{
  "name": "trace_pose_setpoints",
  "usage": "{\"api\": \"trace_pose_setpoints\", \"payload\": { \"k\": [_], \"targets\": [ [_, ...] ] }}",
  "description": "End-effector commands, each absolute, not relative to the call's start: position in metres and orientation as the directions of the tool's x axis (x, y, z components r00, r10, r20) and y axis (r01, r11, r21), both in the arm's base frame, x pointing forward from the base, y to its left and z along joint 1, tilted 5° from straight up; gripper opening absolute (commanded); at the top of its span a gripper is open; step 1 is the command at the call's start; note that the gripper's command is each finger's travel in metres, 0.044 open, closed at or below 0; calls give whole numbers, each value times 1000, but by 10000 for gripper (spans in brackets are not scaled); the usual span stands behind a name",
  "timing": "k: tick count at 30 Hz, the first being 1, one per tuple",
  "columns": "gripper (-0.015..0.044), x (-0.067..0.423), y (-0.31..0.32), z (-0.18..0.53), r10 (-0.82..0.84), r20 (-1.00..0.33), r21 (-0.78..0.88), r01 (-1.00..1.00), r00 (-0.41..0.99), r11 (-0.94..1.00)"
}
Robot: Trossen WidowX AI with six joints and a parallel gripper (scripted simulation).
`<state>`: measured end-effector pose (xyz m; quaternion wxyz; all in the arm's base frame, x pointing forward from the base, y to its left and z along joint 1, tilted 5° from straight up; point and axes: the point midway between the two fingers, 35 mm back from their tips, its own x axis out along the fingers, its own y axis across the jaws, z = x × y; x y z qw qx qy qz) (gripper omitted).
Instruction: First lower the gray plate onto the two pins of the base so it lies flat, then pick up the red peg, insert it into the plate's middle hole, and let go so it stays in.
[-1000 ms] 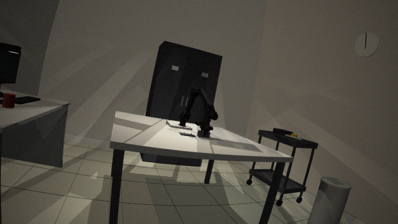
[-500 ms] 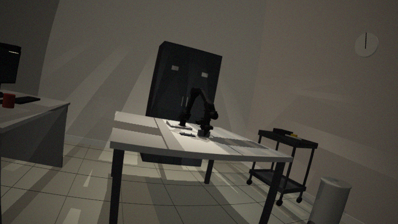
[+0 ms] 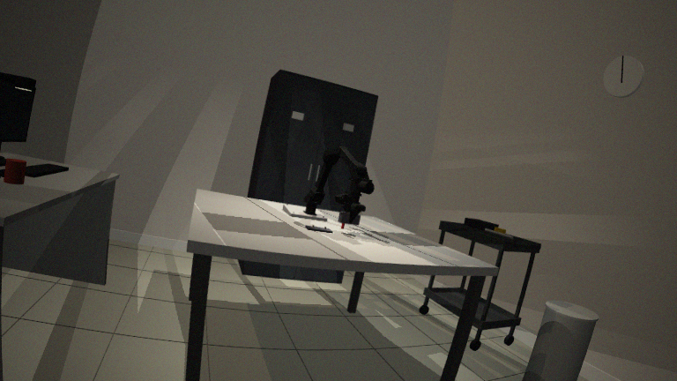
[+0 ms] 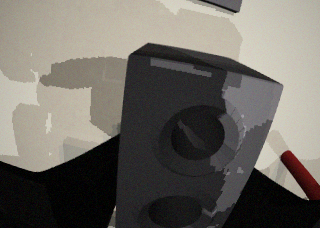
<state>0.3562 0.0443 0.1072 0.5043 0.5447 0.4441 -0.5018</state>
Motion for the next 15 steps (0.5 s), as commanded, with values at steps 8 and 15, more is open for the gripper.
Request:
{"api": "trace_pose_setpoints", "payload": {
  "k": [8, 15],
  "targets": [
    [0, 353, 45, 143, -15, -994, 113, 989, 112, -95],
    [0, 348, 45, 165, -15, -994, 113, 989, 112, -95]
  ]
}}
